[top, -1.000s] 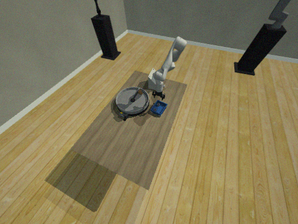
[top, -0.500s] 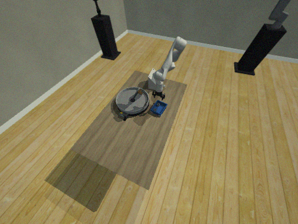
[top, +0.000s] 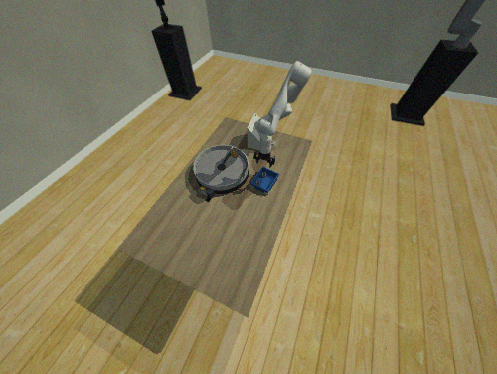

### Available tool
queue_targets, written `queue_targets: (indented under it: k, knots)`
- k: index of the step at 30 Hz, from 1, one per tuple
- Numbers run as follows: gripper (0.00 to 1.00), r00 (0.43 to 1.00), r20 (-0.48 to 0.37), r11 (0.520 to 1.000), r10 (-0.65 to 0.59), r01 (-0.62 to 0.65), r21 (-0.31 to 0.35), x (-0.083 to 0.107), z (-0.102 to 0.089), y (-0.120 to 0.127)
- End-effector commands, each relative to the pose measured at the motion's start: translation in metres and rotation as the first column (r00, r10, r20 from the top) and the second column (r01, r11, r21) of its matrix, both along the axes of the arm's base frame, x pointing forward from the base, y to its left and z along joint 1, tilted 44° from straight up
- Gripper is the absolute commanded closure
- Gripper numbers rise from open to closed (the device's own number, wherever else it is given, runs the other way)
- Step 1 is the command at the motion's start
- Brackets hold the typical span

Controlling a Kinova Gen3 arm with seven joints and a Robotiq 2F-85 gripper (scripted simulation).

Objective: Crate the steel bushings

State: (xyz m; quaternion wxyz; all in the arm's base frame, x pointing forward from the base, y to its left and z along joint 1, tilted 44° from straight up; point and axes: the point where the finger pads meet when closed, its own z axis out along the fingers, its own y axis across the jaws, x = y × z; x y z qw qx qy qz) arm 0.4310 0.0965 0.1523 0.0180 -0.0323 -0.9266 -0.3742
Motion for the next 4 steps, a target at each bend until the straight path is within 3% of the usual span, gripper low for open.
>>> queue_targets:
  k: [1, 4]
  knots:
    - [0.00, 1.000, 0.001, 1.000, -0.001, 0.001, 0.000, 0.0004, 0.0003, -0.0006]
    - [0.00, 1.000, 0.001, 1.000, -0.001, 0.001, 0.000, 0.0004, 0.0003, -0.0006]
